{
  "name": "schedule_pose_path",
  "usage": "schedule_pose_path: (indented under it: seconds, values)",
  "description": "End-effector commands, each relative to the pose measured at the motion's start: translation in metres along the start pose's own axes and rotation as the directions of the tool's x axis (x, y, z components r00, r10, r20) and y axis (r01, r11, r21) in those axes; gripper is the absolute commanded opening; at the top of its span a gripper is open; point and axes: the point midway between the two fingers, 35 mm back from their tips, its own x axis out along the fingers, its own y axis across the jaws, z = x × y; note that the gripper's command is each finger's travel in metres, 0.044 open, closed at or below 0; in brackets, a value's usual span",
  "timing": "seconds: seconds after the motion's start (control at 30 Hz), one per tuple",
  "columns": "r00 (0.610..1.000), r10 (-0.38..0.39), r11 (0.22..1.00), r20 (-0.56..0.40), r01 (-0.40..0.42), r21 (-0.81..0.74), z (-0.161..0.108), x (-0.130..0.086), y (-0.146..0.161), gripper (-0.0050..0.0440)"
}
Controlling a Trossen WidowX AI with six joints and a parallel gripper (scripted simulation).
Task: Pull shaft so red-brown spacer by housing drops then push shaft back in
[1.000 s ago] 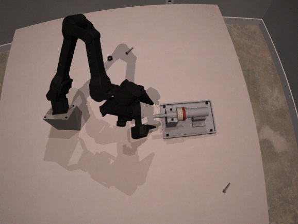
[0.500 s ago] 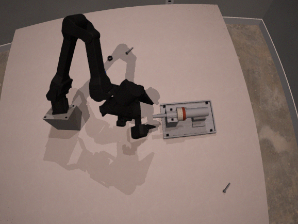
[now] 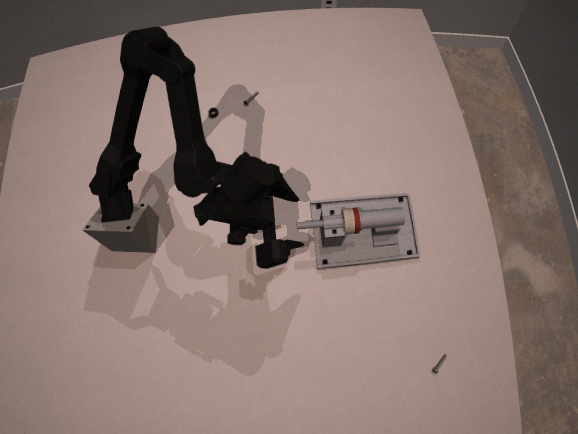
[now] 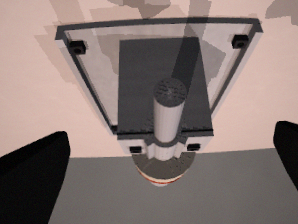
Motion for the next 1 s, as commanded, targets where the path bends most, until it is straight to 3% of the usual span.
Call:
schedule_pose_path:
  seconds: [0.0, 0.73, 0.97]
  values:
    - [1.000, 0.001, 1.000, 0.004, -0.001, 0.004, 0.001, 0.006, 0.001, 0.0440]
    - [1.000, 0.000, 1.000, 0.001, -0.001, 0.005, 0.001, 0.039, -0.001, 0.0440]
    - [1.000, 0.000, 1.000, 0.001, 0.000, 0.005, 0.001, 0.040, -0.001, 0.0440]
